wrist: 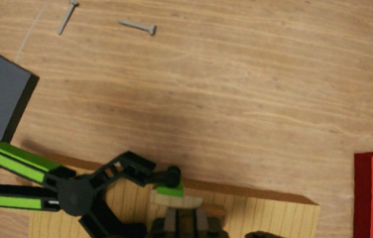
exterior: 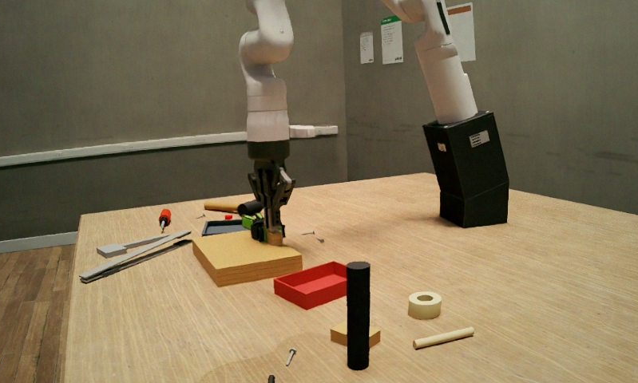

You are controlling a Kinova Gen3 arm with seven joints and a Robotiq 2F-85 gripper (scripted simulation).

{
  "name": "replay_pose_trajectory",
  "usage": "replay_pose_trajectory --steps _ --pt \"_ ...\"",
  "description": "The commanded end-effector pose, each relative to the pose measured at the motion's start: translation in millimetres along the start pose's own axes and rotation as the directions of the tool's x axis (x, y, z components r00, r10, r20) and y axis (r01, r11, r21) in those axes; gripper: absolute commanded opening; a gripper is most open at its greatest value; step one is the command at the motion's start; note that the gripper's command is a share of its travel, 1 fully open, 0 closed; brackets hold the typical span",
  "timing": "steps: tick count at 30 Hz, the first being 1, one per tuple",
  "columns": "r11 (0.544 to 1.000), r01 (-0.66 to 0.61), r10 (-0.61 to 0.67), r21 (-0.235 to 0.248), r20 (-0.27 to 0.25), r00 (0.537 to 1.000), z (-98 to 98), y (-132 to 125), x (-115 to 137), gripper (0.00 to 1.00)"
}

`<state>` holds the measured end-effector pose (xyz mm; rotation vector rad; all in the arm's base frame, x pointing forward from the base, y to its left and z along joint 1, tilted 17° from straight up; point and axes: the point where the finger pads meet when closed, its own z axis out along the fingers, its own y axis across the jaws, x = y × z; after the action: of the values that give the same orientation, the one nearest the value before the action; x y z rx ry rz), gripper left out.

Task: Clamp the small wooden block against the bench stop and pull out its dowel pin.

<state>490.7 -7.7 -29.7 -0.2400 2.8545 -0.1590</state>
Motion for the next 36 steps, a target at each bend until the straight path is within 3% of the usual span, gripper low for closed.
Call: replay_pose_trajectory --steps 1,36 --pt "1.0 0.026 -0.026 -0.005 0.004 1.0 -1.5 2.0 -1.8 0.1" --pt "0.988 0.152 -0.152 -0.004 0.004 0.988 -1.8 1.8 -1.7 0.1"
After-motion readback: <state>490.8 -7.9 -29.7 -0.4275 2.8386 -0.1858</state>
